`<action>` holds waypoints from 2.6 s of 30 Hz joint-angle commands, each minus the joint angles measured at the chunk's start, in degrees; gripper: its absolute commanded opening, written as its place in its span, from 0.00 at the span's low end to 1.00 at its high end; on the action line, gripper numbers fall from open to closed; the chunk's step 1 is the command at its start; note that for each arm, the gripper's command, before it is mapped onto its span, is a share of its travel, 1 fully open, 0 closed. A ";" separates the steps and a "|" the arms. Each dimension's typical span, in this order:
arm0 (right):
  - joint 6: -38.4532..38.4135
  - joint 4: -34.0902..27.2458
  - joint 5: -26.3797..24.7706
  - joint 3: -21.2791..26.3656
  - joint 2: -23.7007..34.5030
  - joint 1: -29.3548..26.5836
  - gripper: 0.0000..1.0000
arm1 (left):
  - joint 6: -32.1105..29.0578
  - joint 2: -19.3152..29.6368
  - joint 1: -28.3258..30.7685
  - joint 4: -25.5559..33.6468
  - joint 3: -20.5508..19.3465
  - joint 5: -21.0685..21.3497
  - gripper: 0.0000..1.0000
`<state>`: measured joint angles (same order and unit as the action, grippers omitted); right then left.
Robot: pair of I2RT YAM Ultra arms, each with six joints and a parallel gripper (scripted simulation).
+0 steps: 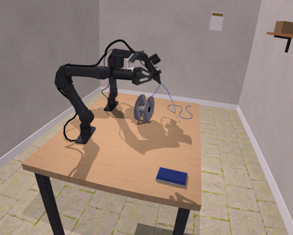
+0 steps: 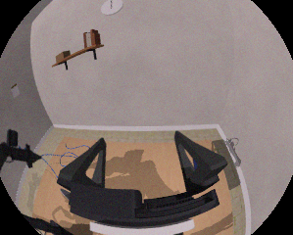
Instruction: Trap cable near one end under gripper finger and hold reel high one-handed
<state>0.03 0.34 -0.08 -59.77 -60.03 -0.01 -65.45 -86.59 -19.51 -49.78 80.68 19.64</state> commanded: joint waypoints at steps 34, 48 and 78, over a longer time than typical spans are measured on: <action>-0.13 -0.53 0.36 0.31 -0.44 0.12 1.00 | -0.96 2.17 0.66 1.85 0.34 -1.54 0.00; -0.13 -0.53 0.36 0.31 -0.45 0.12 1.00 | -1.03 2.10 0.96 1.77 1.14 -1.55 0.00; -0.13 -0.53 0.36 0.31 -0.44 0.12 0.77 | -0.95 1.98 0.72 1.40 1.86 -1.58 0.00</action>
<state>0.03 0.34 -0.08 -59.77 -60.03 -0.01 -66.48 -86.48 -18.96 -49.15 80.34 18.90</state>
